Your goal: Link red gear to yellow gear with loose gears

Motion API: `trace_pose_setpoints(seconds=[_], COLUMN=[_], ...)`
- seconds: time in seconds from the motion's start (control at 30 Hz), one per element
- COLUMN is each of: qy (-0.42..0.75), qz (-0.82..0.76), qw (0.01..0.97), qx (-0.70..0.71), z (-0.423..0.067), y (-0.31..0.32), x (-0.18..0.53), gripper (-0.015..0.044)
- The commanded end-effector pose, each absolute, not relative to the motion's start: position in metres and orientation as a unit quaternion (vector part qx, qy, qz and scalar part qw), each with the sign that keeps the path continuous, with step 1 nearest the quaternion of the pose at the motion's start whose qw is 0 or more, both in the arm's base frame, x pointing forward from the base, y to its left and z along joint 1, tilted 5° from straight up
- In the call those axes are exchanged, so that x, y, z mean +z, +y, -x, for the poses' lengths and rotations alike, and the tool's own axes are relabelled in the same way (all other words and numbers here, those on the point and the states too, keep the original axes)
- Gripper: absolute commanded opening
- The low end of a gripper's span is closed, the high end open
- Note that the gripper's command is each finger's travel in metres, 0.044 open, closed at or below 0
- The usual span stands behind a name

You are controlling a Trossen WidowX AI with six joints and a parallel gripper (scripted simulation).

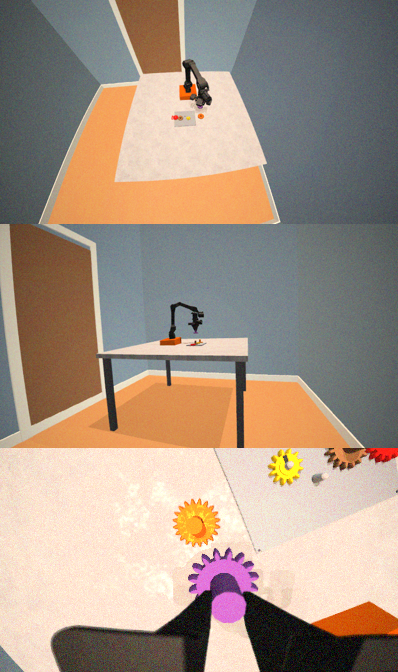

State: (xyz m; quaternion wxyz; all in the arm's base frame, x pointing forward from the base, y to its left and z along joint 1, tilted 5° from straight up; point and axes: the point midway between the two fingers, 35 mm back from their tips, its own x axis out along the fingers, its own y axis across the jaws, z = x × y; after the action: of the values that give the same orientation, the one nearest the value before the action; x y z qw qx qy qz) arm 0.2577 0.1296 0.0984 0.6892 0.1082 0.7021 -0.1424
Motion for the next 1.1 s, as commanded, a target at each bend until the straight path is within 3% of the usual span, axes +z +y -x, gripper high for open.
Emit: trace_pose_setpoints(seconds=[0.0, 1.07], qy=[0.705, 0.701], qz=[-0.106, -0.101], qw=[0.687, 0.691], qx=[-0.142, -0.141], z=[-0.26, -0.29], y=[0.123, 0.056], x=[0.094, 0.072], gripper=[0.0, 0.0])
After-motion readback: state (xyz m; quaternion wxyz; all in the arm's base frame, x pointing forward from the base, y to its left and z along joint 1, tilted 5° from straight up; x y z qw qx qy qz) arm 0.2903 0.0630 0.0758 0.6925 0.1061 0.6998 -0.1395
